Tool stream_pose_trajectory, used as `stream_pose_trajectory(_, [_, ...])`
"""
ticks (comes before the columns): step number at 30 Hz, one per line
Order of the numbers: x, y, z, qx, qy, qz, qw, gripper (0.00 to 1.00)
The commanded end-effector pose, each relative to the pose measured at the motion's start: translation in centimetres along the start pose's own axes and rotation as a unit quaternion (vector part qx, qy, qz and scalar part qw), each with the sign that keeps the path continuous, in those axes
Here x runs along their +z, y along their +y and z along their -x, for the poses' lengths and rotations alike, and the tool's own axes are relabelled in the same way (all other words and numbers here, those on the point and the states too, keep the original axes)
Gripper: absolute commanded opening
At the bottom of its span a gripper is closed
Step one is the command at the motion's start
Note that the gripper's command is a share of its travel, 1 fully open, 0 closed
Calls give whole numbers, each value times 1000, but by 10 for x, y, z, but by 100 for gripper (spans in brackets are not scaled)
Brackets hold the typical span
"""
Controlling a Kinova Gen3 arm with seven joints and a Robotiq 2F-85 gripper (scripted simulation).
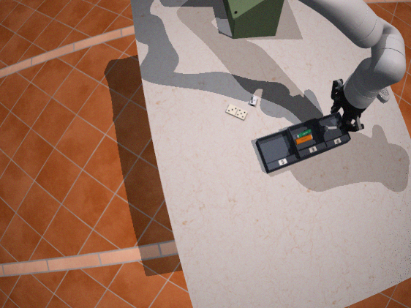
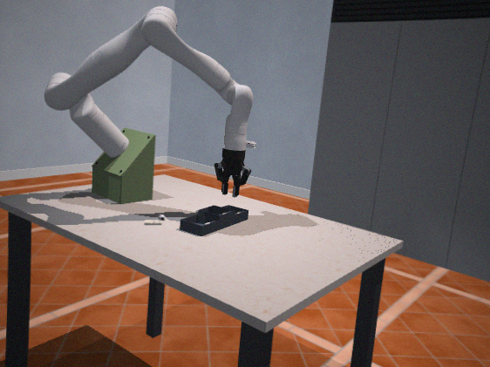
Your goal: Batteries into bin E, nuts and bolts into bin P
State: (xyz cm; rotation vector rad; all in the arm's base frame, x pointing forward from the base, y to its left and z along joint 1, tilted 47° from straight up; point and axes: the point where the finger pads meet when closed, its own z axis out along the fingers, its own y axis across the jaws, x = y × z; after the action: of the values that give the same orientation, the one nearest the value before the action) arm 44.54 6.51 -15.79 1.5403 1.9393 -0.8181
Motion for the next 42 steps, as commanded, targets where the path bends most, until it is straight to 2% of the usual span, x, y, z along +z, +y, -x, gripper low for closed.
stream_pose_trajectory(1, [-15,3,-1,1,3,6,1000,100])
stream_pose_trajectory(4, [-19,3,-1,1,3,6,1000,100])
stream_pose_trajectory(19, [-79,3,-1,1,3,6,1000,100])
stream_pose_trajectory(21, [-79,3,-1,1,3,6,1000,100])
stream_pose_trajectory(32, [-123,2,-1,1,3,6,1000,100])
stream_pose_trajectory(42, [-125,2,-1,1,3,6,1000,100])
